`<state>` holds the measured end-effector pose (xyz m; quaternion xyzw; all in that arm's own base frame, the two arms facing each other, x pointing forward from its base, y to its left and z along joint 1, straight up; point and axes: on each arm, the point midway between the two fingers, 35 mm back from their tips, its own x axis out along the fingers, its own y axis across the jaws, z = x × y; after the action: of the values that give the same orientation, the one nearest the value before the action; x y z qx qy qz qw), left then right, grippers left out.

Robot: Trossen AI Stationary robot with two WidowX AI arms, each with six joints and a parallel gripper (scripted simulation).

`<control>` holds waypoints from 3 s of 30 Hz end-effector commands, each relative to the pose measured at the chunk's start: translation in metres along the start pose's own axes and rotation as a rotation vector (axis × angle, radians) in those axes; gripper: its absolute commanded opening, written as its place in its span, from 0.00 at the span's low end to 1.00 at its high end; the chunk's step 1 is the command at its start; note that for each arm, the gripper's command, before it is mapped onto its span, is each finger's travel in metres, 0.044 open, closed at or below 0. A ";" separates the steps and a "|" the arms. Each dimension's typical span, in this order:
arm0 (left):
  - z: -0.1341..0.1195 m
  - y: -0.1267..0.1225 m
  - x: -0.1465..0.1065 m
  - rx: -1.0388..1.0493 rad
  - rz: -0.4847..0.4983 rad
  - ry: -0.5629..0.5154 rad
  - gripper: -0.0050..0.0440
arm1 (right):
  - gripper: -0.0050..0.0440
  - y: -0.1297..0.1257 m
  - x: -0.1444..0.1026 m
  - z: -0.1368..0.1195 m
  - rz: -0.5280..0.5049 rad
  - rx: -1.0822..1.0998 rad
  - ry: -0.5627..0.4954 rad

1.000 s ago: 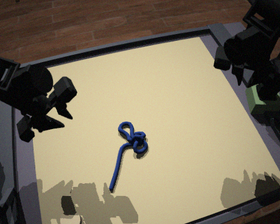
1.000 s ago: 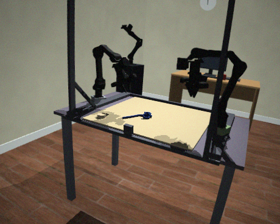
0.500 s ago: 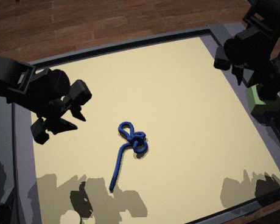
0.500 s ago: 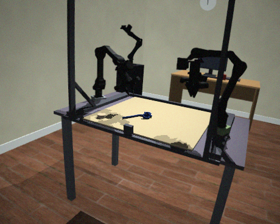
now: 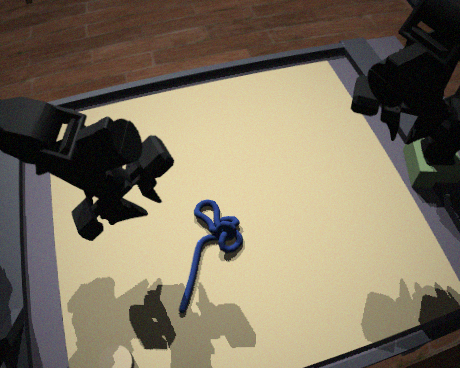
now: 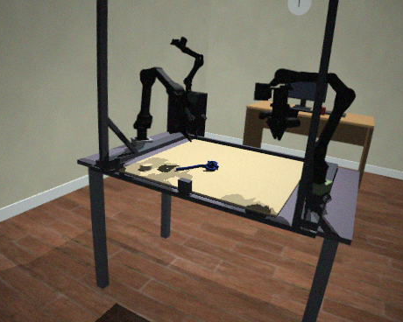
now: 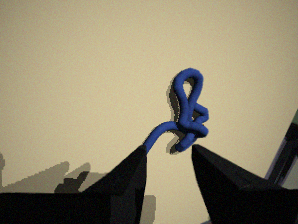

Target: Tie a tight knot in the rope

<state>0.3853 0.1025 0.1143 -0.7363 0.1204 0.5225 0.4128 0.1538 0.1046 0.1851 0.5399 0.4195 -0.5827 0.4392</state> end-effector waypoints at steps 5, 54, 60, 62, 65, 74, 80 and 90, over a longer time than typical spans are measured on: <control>-0.008 -0.017 0.005 -0.004 -0.028 0.018 0.39 | 0.31 0.000 -0.003 0.001 0.012 0.002 0.007; -0.043 -0.076 0.089 -0.004 -0.034 0.021 0.39 | 0.31 0.000 -0.003 0.001 0.012 0.002 0.007; -0.045 -0.079 0.094 -0.004 -0.034 0.021 0.39 | 0.31 0.000 -0.003 0.001 0.012 0.002 0.007; -0.047 -0.083 0.099 -0.004 -0.034 0.021 0.39 | 0.31 0.000 -0.003 0.001 0.012 0.002 0.007; -0.047 -0.084 0.100 -0.004 -0.034 0.021 0.39 | 0.31 0.000 -0.003 0.001 0.012 0.002 0.007; -0.047 -0.083 0.103 -0.004 -0.034 0.021 0.39 | 0.31 0.000 -0.003 0.001 0.012 0.002 0.007; -0.045 -0.073 0.122 -0.004 -0.034 0.021 0.39 | 0.31 0.000 -0.003 0.001 0.012 0.002 0.007; -0.045 -0.072 0.123 -0.004 -0.034 0.021 0.39 | 0.31 0.000 -0.003 0.001 0.012 0.002 0.007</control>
<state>0.5089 0.1457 0.0367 -0.7399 0.1154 0.5169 0.4147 0.1538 0.1046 0.1851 0.5399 0.4195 -0.5827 0.4392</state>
